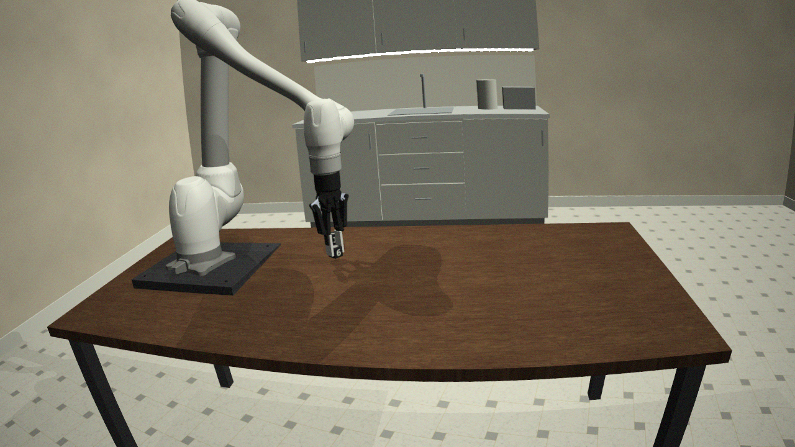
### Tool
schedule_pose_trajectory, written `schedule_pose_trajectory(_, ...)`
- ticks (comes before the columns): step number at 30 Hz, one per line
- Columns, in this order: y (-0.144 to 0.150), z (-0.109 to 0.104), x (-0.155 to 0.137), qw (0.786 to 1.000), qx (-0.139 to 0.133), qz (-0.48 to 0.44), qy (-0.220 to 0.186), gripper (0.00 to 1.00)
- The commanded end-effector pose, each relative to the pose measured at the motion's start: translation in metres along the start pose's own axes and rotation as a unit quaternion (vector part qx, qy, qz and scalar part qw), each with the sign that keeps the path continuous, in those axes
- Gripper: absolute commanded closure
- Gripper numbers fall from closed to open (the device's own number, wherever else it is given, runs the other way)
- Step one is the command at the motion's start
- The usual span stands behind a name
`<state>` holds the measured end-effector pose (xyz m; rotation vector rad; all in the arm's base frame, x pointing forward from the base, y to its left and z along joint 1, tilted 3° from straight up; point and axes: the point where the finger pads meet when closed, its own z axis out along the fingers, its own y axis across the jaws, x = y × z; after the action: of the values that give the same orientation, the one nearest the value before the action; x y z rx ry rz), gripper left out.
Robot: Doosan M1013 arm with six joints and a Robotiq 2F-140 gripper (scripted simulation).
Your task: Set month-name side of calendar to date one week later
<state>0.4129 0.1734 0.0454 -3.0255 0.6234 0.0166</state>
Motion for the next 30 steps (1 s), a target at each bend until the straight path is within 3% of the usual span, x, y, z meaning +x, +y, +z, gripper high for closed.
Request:
schedule_pose_trajectory(1,0.000,-0.017,0.000,1.000,0.000,0.000,0.000,0.75)
schedule_pose_trajectory(3,0.000,-0.032,0.000,1.000,0.000,0.000,0.000,0.75)
schedule_pose_trajectory(5,0.000,-0.032,0.000,1.000,0.000,0.000,0.000,0.75)
schedule_pose_trajectory(13,0.000,-0.082,0.000,1.000,0.000,0.000,0.000,0.75)
schedule_pose_trajectory(26,0.000,-0.086,0.000,1.000,0.000,0.001,0.000,0.75)
schedule_pose_trajectory(30,0.000,-0.086,0.000,0.995,0.000,0.099,0.000,0.75)
